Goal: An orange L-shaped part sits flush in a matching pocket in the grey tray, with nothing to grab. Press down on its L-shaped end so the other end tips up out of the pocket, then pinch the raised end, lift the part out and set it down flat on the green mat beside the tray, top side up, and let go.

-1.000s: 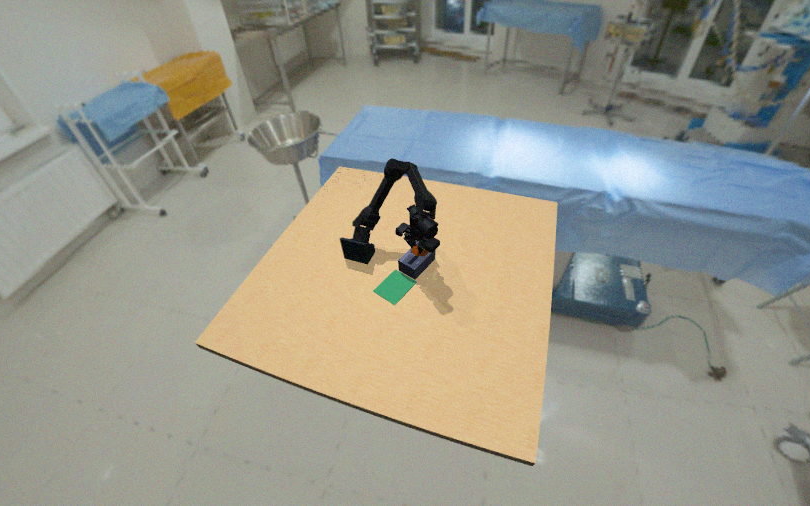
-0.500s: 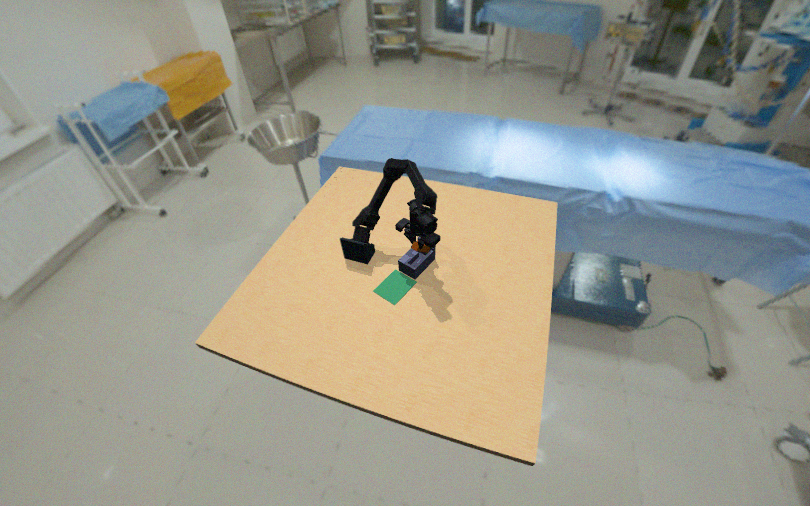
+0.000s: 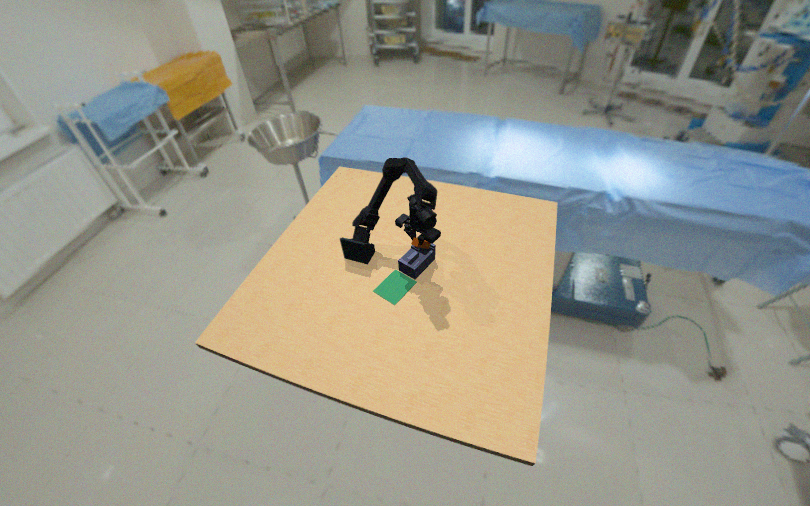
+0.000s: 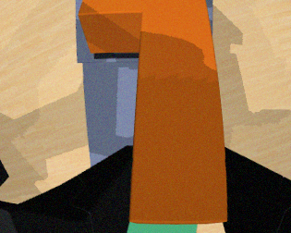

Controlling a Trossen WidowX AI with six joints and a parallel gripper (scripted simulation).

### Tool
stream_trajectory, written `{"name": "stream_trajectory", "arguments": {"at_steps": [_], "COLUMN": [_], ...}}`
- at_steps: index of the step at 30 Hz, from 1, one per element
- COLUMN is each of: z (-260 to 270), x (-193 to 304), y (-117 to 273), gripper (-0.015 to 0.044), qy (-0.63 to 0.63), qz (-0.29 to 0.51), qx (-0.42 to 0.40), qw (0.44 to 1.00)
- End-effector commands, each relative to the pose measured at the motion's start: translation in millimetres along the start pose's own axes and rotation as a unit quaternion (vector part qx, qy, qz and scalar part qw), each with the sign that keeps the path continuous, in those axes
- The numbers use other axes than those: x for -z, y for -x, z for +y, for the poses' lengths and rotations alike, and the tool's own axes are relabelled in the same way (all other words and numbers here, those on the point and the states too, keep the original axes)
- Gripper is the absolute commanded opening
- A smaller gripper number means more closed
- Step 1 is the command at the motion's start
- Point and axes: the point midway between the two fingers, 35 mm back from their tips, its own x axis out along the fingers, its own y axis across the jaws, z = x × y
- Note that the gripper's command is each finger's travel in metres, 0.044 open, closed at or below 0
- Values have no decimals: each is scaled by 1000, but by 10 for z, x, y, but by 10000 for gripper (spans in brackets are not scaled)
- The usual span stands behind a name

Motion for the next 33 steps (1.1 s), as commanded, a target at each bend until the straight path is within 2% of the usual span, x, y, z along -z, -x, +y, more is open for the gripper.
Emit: {"name": "stream_trajectory", "arguments": {"at_steps": [1,7,33], "z": [2,6,108], "x": [2,76,1255], "y": [26,39,30], "gripper": [0,0,0], "qy": [3,2,2], "qz": [2,2,5], "qx": [-2,-2,-1], "qw": [1000,1000,1000]}}
